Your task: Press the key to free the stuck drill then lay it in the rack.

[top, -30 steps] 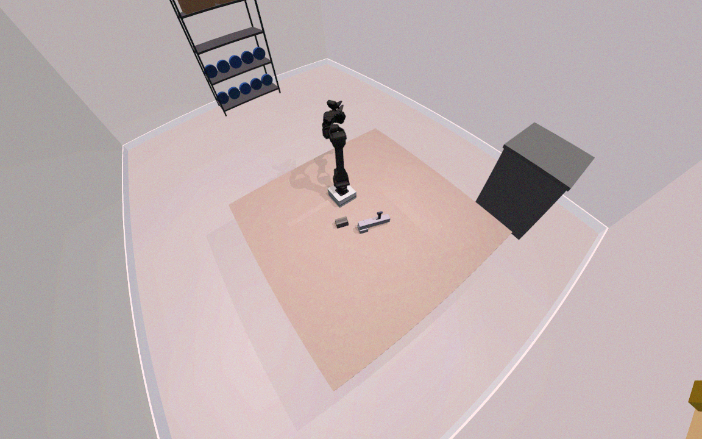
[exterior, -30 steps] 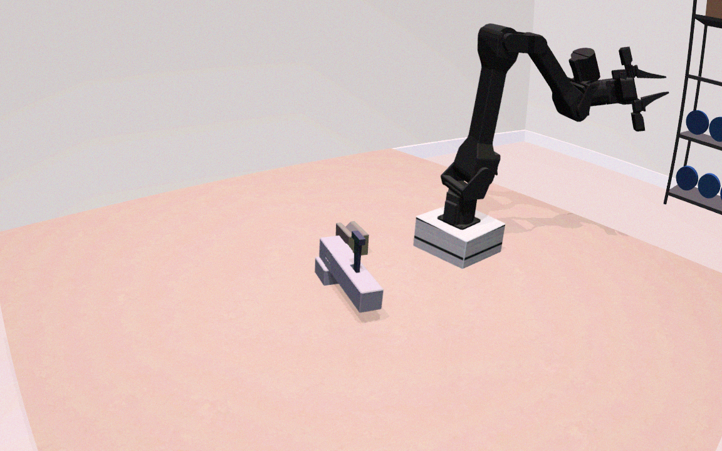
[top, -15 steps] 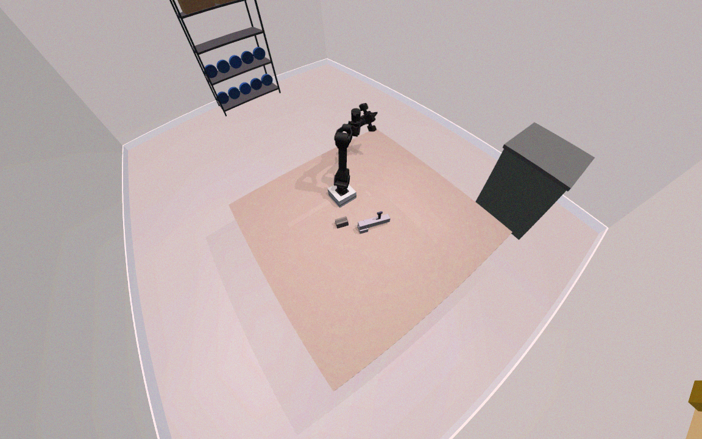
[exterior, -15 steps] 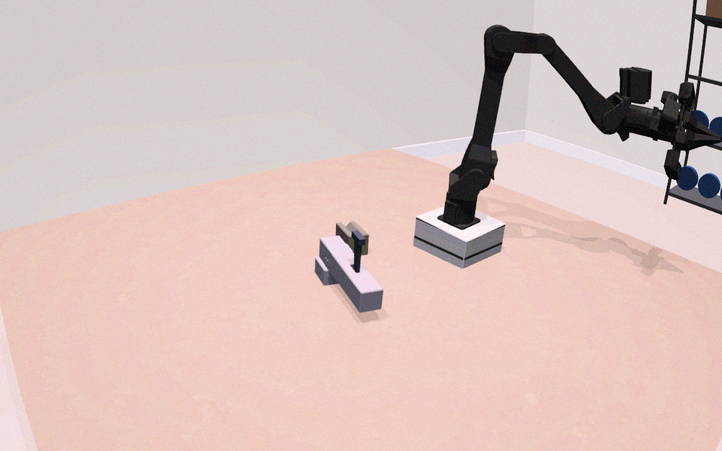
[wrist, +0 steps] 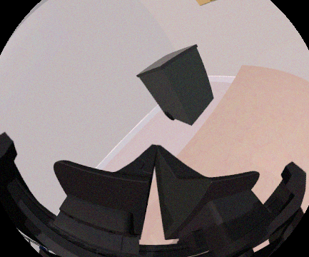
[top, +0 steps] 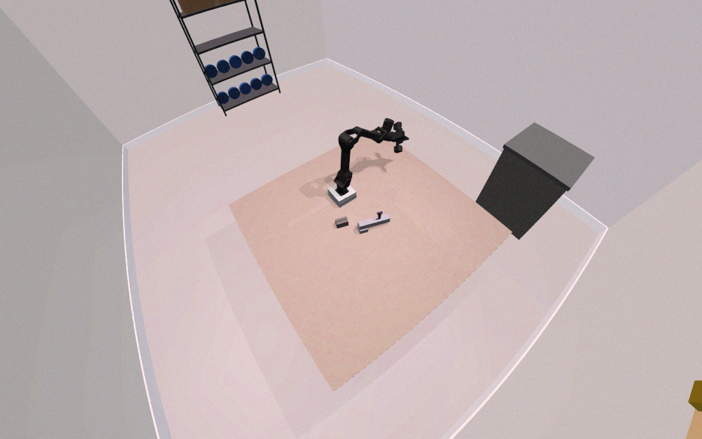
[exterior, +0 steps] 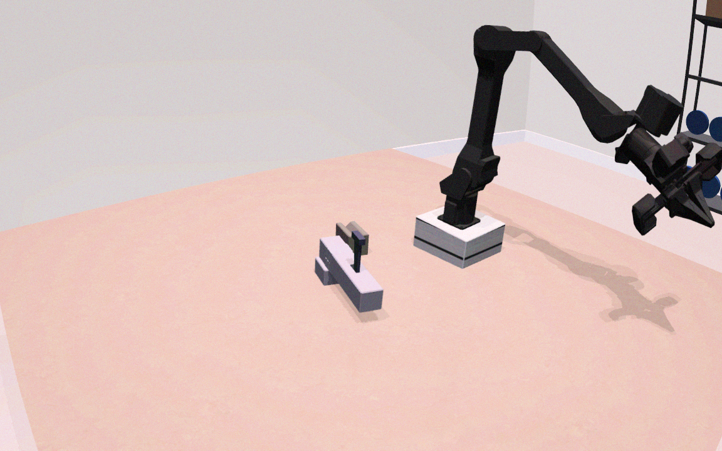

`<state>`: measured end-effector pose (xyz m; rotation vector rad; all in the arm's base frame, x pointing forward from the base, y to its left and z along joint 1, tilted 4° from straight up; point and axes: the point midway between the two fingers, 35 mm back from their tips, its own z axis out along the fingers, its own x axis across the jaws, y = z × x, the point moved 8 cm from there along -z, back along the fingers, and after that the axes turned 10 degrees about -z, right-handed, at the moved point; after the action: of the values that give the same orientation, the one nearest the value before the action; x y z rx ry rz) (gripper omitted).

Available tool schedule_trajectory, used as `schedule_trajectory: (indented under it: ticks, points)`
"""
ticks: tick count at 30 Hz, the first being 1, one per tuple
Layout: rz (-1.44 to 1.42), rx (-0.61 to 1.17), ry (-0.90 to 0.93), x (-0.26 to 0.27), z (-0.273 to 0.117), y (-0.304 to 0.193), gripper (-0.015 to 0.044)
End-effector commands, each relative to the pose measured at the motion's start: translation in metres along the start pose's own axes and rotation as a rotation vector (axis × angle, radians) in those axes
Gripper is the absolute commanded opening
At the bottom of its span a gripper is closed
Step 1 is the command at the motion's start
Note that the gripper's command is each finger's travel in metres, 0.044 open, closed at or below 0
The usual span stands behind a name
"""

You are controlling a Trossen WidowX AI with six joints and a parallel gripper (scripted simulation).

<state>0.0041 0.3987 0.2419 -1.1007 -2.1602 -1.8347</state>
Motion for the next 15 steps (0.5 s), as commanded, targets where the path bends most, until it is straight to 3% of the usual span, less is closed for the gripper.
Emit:
schedule_trajectory:
  ticks: [1, 8, 15]
  points:
    - [-0.035, 0.044, -0.14, -0.048, 0.014, 0.026, 0.0]
    - [-0.04, 0.162, -0.415, -0.147, 0.017, 0.07, 0.0]
    - [0.036, 0.307, -0.672, -0.243, -0.013, 0.105, 0.0]
